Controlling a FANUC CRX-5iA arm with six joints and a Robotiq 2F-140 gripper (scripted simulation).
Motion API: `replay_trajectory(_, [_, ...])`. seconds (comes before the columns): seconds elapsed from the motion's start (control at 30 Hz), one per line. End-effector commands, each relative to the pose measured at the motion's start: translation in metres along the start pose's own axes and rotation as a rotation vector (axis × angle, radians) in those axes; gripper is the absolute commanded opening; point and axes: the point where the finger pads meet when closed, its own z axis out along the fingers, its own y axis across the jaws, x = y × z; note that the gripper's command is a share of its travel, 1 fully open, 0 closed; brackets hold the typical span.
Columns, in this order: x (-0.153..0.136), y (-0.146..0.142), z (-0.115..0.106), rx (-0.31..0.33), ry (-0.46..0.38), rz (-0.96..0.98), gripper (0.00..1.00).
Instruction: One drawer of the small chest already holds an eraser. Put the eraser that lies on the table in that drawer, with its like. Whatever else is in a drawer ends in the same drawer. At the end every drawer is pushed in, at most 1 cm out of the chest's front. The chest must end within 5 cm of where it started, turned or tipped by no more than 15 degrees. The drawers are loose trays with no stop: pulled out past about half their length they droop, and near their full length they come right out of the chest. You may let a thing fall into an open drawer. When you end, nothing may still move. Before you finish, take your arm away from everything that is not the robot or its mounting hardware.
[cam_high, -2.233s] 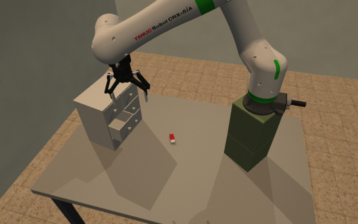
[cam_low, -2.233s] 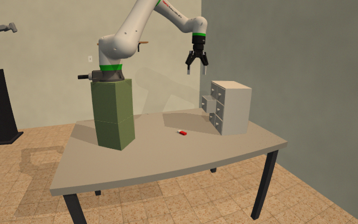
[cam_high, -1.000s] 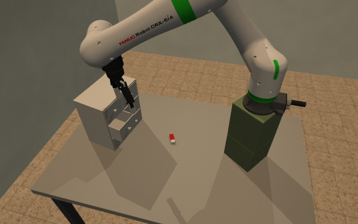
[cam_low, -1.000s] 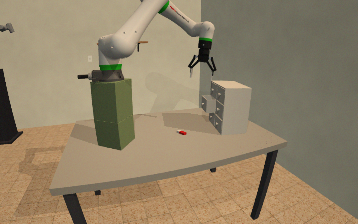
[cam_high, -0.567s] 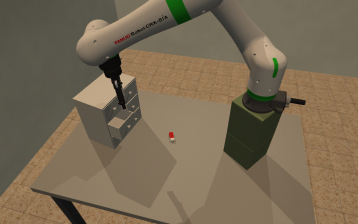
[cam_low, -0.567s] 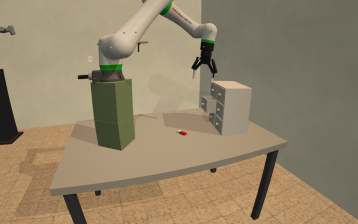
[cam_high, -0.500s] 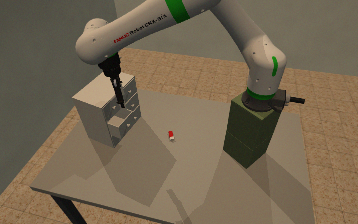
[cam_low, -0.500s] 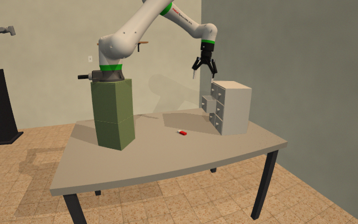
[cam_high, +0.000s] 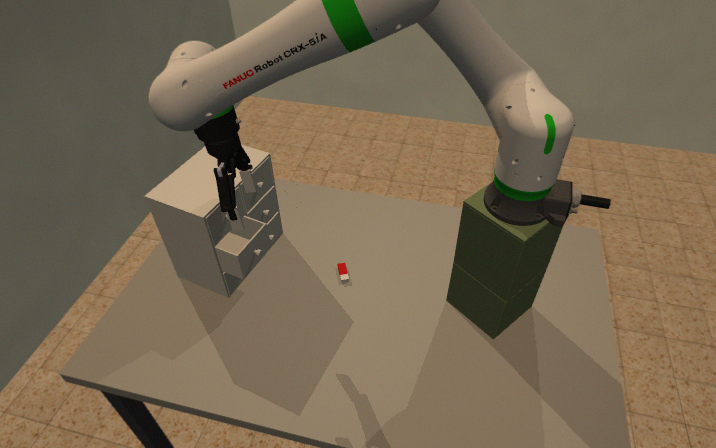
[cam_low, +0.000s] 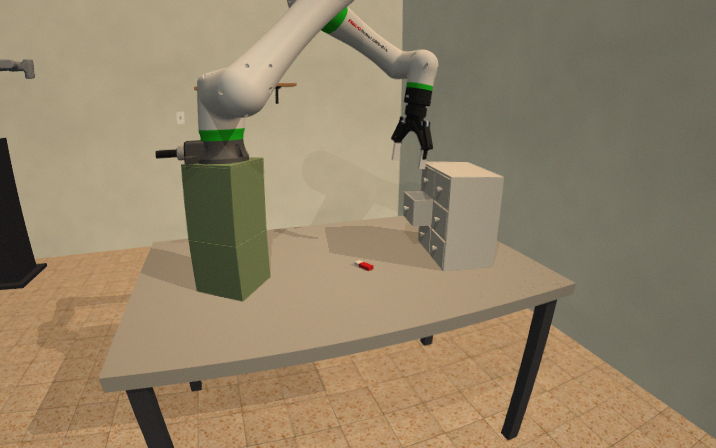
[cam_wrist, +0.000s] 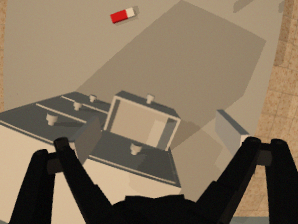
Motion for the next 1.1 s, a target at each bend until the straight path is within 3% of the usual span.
replay_trajectory(0.0, [-0.0014,-0.0007,0.0009,-0.002,-0.001,0.035,1.0])
replay_trajectory(0.43, [-0.0072,-0.0034,0.0059,-0.012,-0.004,0.21,1.0])
replay_trajectory(1.07, [-0.0104,-0.0049,0.0087,-0.018,-0.006,0.306,1.0])
